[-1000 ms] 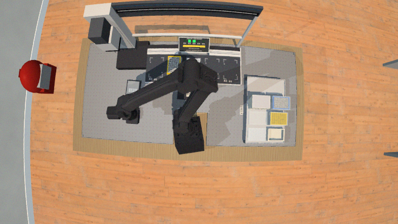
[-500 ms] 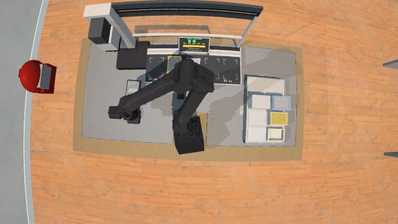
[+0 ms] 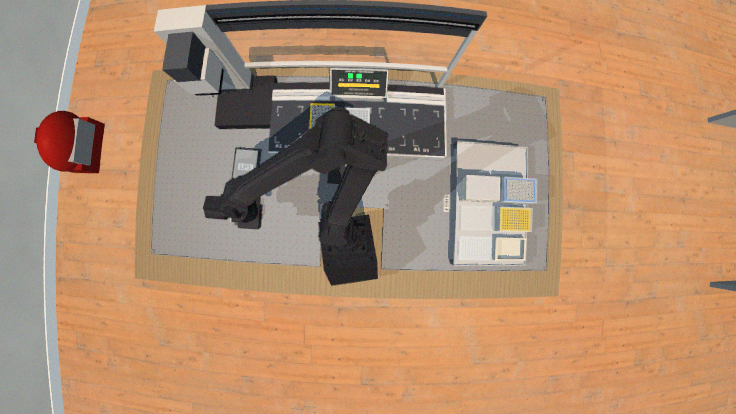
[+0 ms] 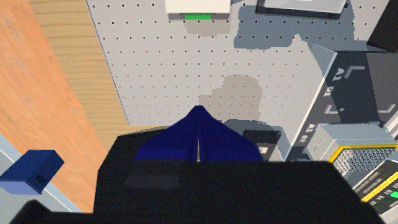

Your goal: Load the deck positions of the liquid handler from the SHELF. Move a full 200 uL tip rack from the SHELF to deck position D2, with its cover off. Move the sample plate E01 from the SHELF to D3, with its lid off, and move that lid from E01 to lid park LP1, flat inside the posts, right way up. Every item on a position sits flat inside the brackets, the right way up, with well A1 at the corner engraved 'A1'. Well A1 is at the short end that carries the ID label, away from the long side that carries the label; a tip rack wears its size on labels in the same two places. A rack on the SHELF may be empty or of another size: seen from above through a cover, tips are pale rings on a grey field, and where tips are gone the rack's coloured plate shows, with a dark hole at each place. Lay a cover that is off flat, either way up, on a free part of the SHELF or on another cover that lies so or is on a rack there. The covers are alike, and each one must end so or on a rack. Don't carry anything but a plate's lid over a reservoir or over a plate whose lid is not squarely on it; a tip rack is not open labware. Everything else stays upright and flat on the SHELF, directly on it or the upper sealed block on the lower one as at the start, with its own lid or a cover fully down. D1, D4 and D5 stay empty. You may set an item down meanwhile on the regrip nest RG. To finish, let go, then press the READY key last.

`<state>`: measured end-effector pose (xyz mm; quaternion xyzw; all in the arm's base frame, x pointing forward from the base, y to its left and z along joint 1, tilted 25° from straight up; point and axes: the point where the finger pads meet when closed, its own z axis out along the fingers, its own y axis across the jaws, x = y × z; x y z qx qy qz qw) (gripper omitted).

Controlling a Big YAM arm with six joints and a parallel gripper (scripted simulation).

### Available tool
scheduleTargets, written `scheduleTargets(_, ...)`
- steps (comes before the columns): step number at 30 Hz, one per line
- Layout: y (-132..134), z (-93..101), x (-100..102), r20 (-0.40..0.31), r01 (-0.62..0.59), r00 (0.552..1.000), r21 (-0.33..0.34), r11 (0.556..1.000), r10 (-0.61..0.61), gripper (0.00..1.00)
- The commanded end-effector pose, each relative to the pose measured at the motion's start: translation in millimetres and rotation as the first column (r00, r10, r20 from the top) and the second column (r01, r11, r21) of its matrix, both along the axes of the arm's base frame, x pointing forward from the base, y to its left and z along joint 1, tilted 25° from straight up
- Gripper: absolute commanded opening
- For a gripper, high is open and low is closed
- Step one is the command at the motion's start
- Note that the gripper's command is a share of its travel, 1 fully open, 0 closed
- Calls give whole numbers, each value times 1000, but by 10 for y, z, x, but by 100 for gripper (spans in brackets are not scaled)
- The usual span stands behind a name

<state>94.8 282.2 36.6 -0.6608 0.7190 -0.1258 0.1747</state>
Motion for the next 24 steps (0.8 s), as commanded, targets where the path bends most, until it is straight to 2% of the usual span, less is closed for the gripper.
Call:
scheduleTargets(1,20,-57,40,-2,-6,1000,3,1000,6,0)
scheduleTargets(10,24,-195,103,-1,-6,1000,2,1000,6,0)
scheduleTargets(12,24,-195,103,-1,-6,1000,2,1000,6,0)
scheduleTargets(13,80,-132,47,2,-30,1000,30,999,30,0)
scheduleTargets(15,29,-241,113,-1,-10,1000,2,1000,10,0)
scheduleTargets(24,29,-379,183,-2,-7,1000,1,1000,7,0)
